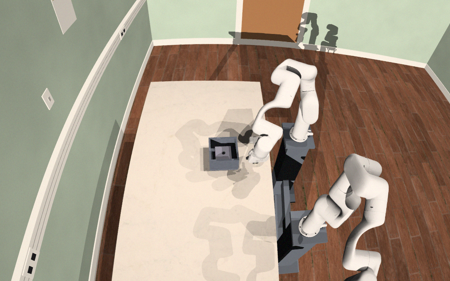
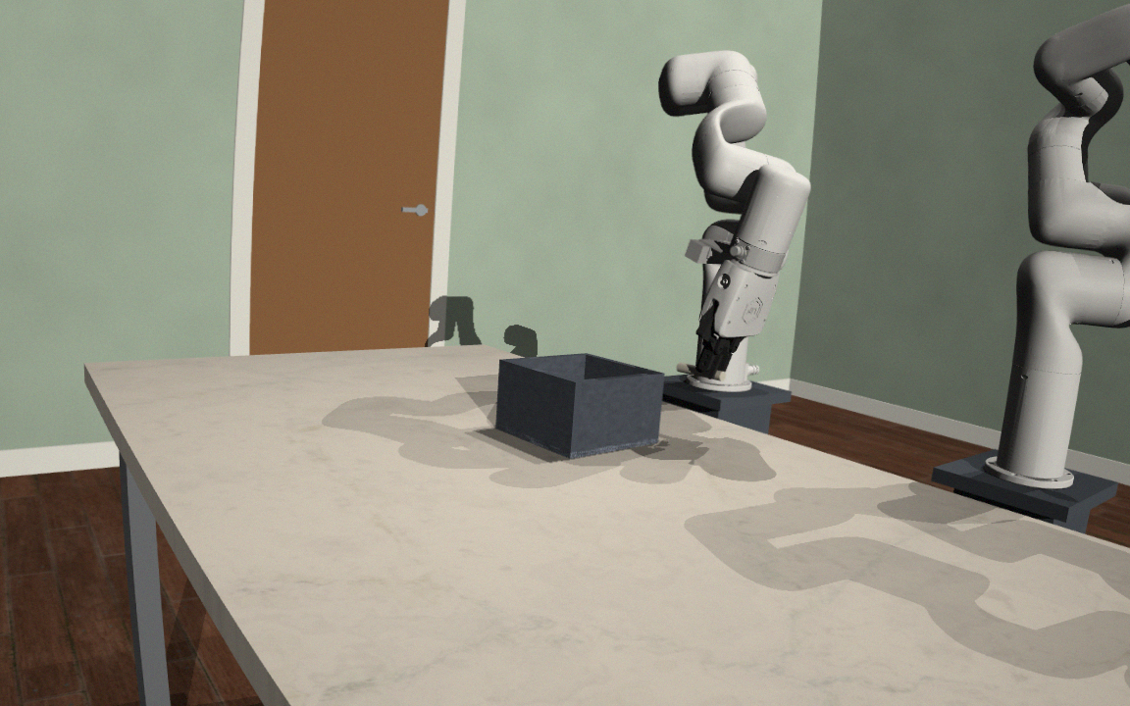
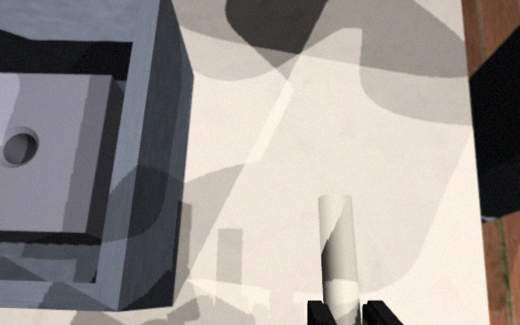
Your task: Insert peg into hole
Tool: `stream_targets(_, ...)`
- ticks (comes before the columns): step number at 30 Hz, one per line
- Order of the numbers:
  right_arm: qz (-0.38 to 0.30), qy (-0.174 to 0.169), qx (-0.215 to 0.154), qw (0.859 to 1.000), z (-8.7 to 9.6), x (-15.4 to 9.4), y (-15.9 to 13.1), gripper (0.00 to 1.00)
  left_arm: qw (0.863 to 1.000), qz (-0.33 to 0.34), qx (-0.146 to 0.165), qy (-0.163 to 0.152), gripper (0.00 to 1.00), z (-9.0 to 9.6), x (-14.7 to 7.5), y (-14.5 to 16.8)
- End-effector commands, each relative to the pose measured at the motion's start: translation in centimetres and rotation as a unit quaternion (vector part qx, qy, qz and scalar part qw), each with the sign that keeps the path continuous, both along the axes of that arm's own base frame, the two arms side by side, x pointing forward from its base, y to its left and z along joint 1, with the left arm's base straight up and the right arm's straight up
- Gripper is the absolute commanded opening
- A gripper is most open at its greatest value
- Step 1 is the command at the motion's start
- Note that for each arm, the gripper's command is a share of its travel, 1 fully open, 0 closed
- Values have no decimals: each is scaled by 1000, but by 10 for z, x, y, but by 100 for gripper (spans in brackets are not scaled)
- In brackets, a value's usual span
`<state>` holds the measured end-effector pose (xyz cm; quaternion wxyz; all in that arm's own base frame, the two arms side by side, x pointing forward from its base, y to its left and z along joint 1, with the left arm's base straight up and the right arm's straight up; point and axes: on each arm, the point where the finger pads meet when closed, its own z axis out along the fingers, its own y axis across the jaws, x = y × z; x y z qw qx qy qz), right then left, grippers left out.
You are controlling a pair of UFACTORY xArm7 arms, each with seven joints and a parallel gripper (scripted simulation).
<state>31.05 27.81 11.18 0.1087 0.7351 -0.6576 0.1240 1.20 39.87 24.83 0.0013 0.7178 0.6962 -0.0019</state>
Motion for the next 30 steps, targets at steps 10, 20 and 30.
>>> stream_targets(10, -159, 1, -7, 987, 1, 2, 0, 0, 1000, 0, 2, 0, 100, 2, 0, 1)
stream_targets(20, -209, 1, -7, 978, 1, 2, 0, 0, 1000, 0, 2, 0, 100, 2, 0, 1)
stream_targets(30, -214, 1, -7, 977, 1, 2, 0, 0, 1000, 0, 2, 0, 100, 2, 0, 1)
